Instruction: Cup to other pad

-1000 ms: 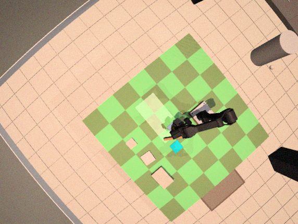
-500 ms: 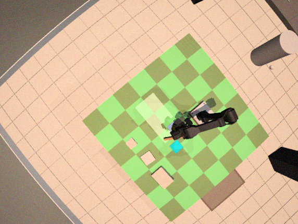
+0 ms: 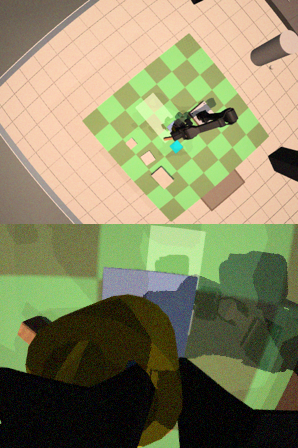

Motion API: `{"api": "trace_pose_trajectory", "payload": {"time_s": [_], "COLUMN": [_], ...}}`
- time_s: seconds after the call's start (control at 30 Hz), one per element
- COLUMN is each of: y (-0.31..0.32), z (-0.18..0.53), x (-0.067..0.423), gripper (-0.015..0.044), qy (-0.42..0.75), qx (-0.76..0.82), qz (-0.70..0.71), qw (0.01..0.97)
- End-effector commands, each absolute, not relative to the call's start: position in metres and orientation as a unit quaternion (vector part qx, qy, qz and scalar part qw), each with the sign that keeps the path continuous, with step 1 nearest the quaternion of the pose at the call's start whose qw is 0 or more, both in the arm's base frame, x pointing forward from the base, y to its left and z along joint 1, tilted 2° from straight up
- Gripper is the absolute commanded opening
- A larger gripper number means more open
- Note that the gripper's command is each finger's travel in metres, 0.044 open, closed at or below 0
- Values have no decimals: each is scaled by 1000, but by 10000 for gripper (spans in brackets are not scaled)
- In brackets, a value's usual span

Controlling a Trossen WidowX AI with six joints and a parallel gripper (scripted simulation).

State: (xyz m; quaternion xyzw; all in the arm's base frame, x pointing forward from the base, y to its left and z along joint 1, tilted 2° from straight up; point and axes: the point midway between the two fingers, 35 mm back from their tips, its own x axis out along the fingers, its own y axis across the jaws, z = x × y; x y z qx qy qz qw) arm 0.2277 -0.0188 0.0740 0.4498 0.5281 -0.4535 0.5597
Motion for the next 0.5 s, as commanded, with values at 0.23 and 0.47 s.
{"api": "trace_pose_trajectory", "payload": {"time_s": [0.23,0.47], "y": [-1,11], "z": [74,74], "x": [235,239], "gripper": [0,0], "qy": [526,526], "qx": [451,451], "qz": [-455,-455], "qw": [559,559]}}
